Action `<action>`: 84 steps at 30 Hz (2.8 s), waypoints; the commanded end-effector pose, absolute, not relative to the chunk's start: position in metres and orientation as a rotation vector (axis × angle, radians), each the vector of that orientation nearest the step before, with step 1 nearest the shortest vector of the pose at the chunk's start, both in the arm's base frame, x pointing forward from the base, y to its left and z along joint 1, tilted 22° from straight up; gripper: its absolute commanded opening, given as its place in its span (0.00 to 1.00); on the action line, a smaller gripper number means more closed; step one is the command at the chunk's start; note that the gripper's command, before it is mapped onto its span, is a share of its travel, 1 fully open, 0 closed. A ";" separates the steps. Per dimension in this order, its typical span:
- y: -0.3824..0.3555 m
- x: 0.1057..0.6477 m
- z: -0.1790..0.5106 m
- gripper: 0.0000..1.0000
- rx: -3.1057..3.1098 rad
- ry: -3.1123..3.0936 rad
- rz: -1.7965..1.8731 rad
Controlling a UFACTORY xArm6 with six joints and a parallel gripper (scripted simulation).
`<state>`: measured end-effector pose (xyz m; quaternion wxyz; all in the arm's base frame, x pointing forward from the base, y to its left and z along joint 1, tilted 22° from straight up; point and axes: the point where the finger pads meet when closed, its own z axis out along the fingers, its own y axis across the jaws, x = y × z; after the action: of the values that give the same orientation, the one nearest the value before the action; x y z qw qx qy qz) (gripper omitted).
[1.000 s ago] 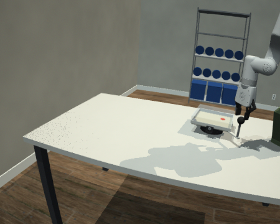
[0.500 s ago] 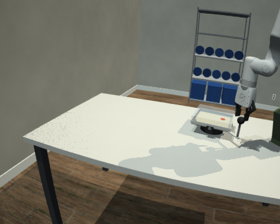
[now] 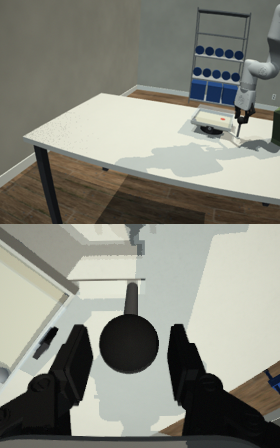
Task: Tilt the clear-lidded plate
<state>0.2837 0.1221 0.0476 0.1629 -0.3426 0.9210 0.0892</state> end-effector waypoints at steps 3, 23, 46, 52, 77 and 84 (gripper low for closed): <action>0.123 0.285 0.045 0.61 -0.976 2.625 0.253; 0.126 0.288 0.034 0.61 -0.976 2.625 0.253; 0.127 0.288 0.033 0.00 -0.976 2.625 0.253; 0.127 0.288 0.033 0.00 -0.976 2.625 0.253; 0.127 0.288 0.033 0.00 -0.976 2.625 0.253; 0.127 0.288 0.033 0.00 -0.976 2.625 0.253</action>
<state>0.2876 0.1266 0.0323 0.1631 -0.3426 0.9209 0.0893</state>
